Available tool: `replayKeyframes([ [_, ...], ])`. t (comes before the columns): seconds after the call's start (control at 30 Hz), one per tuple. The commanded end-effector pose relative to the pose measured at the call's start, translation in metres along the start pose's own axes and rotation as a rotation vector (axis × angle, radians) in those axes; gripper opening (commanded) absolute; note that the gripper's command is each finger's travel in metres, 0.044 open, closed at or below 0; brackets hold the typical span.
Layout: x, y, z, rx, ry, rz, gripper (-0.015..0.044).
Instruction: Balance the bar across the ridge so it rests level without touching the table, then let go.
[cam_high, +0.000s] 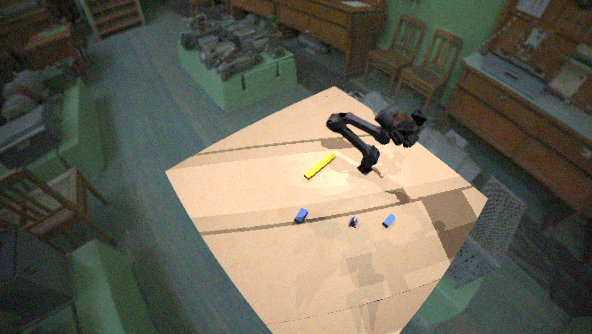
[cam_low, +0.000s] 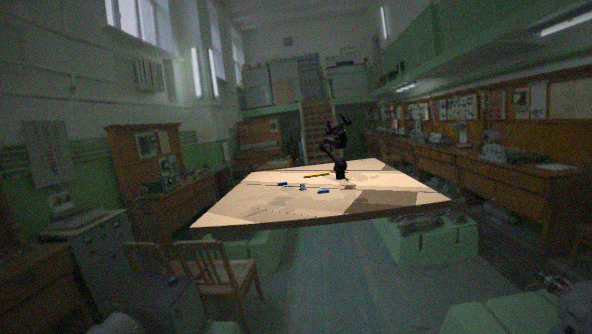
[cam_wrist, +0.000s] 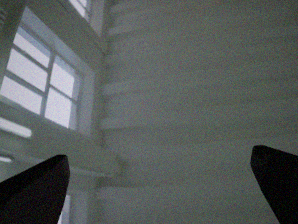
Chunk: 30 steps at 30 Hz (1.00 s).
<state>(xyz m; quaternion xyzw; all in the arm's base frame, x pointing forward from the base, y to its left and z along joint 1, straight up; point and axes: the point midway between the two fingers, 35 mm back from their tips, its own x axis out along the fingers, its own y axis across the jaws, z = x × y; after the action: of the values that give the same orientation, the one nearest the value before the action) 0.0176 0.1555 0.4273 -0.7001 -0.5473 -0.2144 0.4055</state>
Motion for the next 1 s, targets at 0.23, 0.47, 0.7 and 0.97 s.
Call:
replayKeyframes([
  [0.23,0.009,0.006,0.013,-0.249,-0.043,0.021,0.0315],
  [0.47,0.018,0.017,0.028,-0.512,-0.1,0.045,0.0315],
  [0.7,0.026,0.032,0.041,-0.767,-0.169,0.066,0.0315],
  [0.97,0.034,0.054,0.056,-1.048,-0.265,0.087,0.0315],
])
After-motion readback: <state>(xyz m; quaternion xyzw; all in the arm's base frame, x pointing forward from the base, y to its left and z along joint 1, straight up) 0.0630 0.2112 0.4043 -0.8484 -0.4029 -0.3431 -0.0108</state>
